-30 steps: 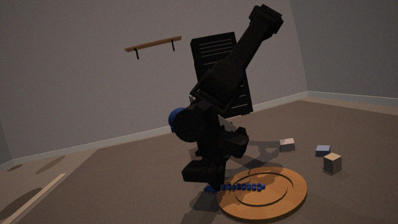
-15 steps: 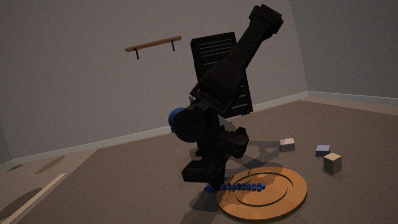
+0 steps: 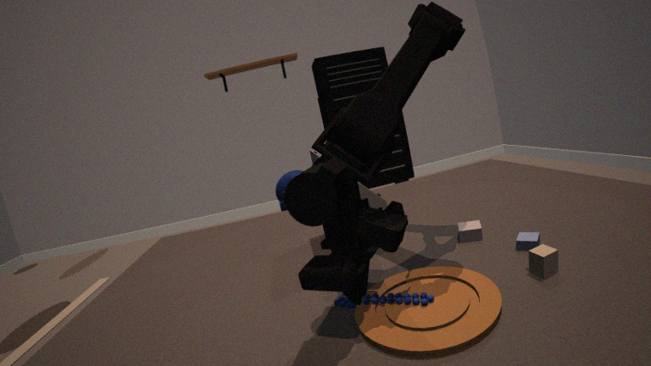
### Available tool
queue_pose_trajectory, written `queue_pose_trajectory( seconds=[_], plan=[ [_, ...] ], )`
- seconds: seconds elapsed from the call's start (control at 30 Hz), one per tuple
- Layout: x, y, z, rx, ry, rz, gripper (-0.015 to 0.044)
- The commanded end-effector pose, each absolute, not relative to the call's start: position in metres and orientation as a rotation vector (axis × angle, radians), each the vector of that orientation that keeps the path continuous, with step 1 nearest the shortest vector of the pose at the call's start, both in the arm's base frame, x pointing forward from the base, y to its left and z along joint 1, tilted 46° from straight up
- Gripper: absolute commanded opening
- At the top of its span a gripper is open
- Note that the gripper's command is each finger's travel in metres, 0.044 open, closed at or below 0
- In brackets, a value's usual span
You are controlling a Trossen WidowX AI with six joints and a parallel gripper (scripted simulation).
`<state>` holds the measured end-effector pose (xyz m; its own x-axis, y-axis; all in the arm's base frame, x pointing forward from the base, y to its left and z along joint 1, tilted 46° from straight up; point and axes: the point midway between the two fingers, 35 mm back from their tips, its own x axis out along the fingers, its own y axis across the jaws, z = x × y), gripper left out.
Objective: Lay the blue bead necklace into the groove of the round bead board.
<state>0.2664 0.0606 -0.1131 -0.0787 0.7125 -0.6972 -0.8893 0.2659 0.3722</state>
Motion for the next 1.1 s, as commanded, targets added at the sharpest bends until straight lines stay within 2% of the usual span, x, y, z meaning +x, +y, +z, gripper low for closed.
queue_pose_trajectory(
  seconds=[0.0,0.83,1.07],
  plan=[
    [0.267,0.060,-0.113,-0.236,0.962,1.345,0.0000],
    [0.269,0.043,-0.095,-0.231,0.962,1.343,0.0000],
    [0.284,0.053,-0.086,-0.232,0.962,1.341,0.0000]
  ],
)
